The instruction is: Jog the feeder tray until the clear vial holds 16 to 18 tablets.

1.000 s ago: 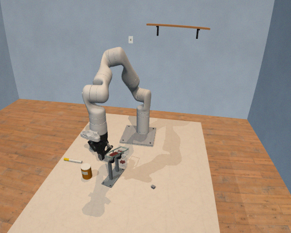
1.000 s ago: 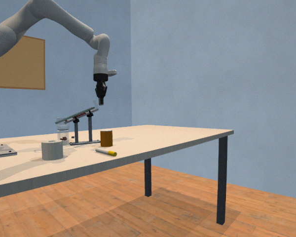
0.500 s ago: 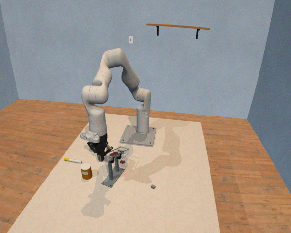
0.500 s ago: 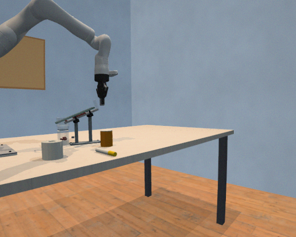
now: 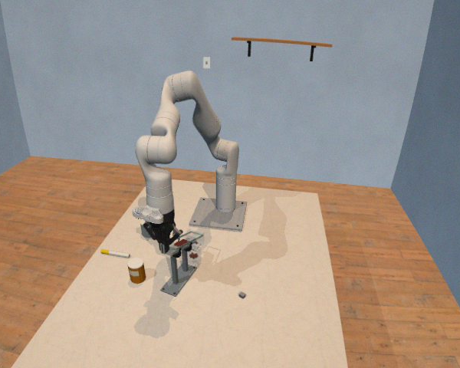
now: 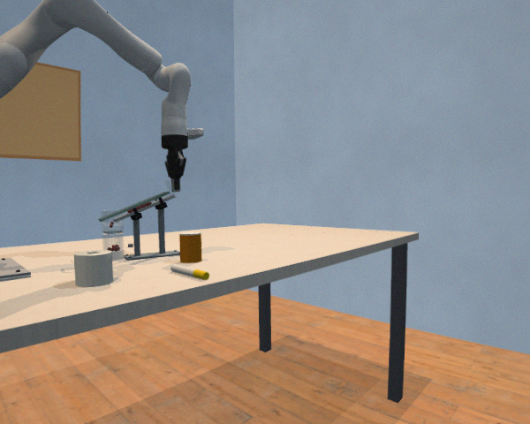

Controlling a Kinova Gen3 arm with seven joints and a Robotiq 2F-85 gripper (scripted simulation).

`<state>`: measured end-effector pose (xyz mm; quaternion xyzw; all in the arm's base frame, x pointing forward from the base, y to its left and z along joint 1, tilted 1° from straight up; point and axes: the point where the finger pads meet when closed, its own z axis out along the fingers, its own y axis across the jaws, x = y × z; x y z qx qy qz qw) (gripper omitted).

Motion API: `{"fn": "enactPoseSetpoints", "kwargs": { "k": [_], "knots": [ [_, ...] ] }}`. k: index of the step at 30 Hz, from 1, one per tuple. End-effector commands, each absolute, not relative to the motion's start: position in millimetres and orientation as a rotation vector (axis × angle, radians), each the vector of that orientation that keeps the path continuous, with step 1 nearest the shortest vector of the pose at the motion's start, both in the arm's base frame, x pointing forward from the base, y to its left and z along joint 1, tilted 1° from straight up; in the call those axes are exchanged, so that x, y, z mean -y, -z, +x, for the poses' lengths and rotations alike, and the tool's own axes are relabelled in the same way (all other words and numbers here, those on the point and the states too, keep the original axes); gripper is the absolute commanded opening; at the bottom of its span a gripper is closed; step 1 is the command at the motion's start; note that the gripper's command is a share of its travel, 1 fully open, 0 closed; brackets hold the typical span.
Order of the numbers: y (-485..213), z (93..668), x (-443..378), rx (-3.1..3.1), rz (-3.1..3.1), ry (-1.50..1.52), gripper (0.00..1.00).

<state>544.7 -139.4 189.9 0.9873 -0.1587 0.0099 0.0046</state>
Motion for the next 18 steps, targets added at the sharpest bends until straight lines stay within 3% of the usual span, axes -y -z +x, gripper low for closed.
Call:
{"fn": "enactPoseSetpoints", "kwargs": {
  "k": [1,18],
  "knots": [
    [-190,539,139,0.498,3.091,-0.012,0.0],
    [-200,565,148,0.498,3.091,-0.012,0.0]
  ]
}}
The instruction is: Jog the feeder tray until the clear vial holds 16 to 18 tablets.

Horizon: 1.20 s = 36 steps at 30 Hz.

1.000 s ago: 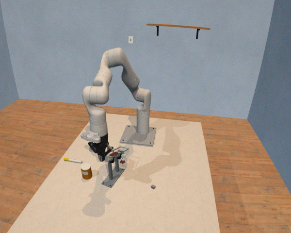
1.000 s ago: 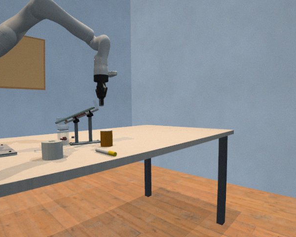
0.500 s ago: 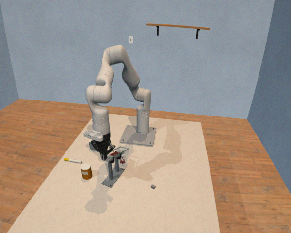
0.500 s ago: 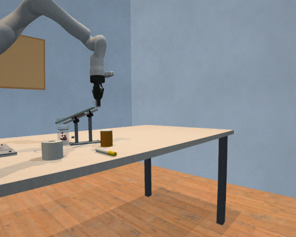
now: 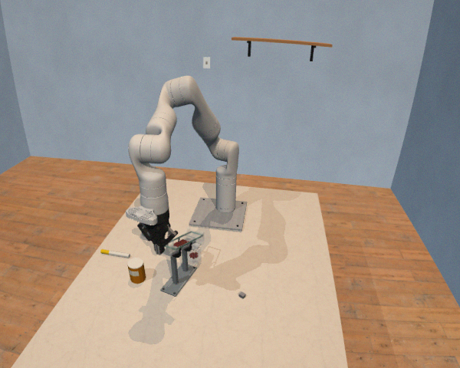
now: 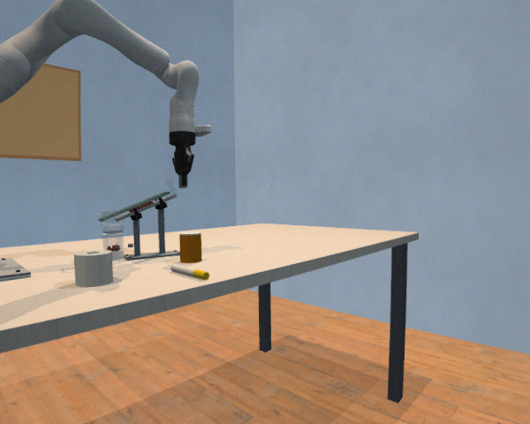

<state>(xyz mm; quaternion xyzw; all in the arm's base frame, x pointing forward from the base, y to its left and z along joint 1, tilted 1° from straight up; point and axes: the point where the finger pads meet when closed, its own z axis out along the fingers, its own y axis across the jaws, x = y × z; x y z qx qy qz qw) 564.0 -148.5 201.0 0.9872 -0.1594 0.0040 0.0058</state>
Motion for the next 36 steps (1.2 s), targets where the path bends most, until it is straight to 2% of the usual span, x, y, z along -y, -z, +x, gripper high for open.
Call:
{"fn": "enactPoseSetpoints", "kwargs": {
  "k": [1,16,25,36],
  "knots": [
    [-200,565,148,0.498,3.091,-0.012,0.0],
    [-199,563,147,0.498,3.091,-0.012,0.0],
    [-189,538,139,0.498,3.091,-0.012,0.0],
    [-196,553,144,0.498,3.091,-0.012,0.0]
  ]
}}
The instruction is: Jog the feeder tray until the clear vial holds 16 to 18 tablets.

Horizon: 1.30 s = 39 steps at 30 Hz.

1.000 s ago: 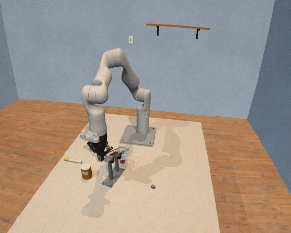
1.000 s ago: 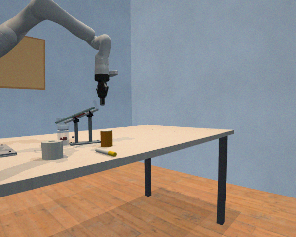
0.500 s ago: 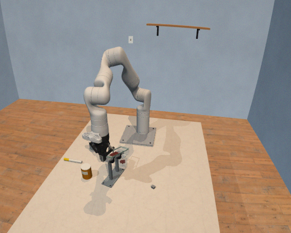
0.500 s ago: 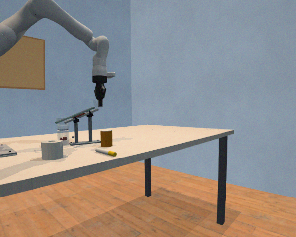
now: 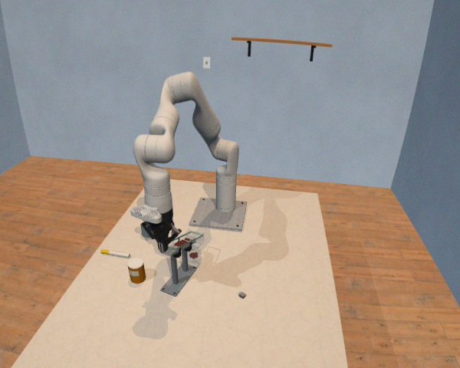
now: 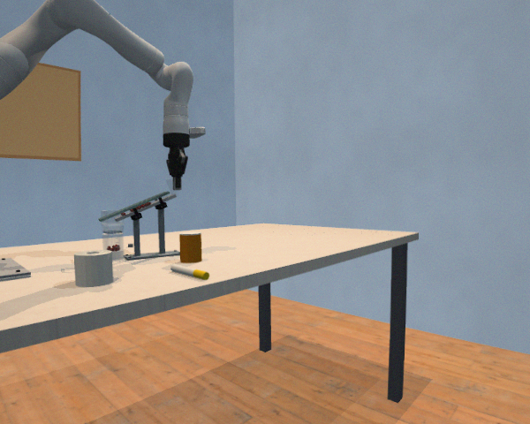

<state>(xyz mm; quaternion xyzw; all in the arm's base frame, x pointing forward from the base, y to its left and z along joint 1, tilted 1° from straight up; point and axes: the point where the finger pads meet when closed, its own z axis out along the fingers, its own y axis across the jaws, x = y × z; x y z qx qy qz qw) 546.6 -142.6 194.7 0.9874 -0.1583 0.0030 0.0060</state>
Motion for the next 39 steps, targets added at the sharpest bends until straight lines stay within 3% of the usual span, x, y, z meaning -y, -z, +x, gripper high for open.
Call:
{"fn": "enactPoseSetpoints", "kwargs": {
  "k": [1,39],
  "knots": [
    [-197,557,145,0.498,3.091,-0.012,0.0],
    [-192,545,141,0.498,3.091,-0.012,0.0]
  ]
}}
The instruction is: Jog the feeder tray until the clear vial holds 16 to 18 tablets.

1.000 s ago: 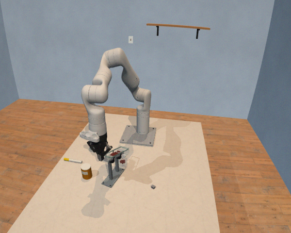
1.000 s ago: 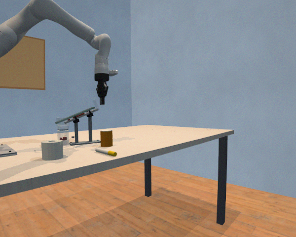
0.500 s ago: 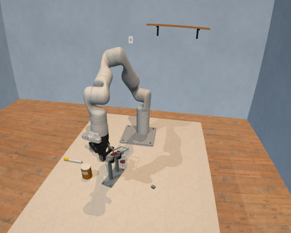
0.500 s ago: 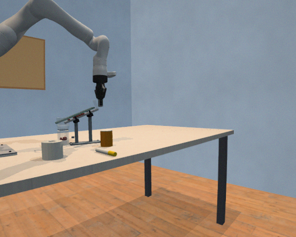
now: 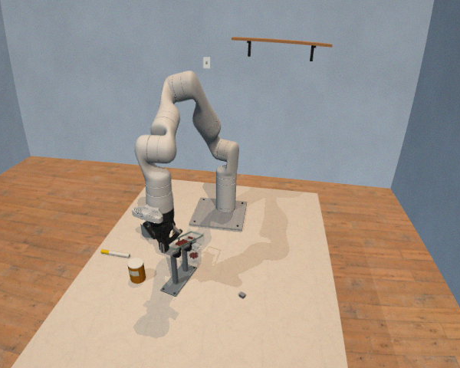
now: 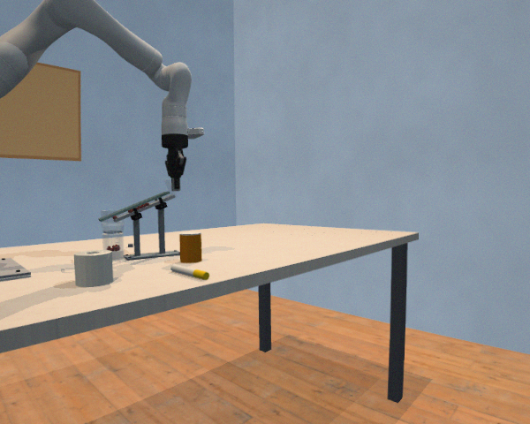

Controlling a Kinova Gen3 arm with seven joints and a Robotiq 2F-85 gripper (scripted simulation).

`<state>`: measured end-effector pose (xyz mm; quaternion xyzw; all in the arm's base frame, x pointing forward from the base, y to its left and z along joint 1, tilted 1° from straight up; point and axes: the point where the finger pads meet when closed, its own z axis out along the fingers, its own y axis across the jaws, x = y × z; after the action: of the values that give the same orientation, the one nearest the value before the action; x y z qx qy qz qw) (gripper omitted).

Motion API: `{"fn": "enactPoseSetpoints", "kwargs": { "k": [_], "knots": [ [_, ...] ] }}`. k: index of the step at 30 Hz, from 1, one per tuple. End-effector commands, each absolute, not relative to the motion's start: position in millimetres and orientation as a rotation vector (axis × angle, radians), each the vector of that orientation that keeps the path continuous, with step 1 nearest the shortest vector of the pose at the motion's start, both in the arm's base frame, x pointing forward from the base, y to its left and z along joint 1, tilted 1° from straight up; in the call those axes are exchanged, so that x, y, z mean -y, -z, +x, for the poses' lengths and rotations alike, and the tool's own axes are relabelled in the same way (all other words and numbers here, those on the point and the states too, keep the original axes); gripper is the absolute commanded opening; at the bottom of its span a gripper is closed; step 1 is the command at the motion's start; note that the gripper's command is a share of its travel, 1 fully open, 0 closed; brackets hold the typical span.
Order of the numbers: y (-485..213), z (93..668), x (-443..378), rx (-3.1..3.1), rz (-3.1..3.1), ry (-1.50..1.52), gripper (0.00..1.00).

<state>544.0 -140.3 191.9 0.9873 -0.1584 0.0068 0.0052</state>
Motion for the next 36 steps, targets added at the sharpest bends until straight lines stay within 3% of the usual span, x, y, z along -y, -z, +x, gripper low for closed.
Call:
{"fn": "enactPoseSetpoints", "kwargs": {
  "k": [1,36],
  "knots": [
    [-193,548,142,0.498,3.091,-0.012,0.0],
    [-200,565,148,0.498,3.091,-0.012,0.0]
  ]
}}
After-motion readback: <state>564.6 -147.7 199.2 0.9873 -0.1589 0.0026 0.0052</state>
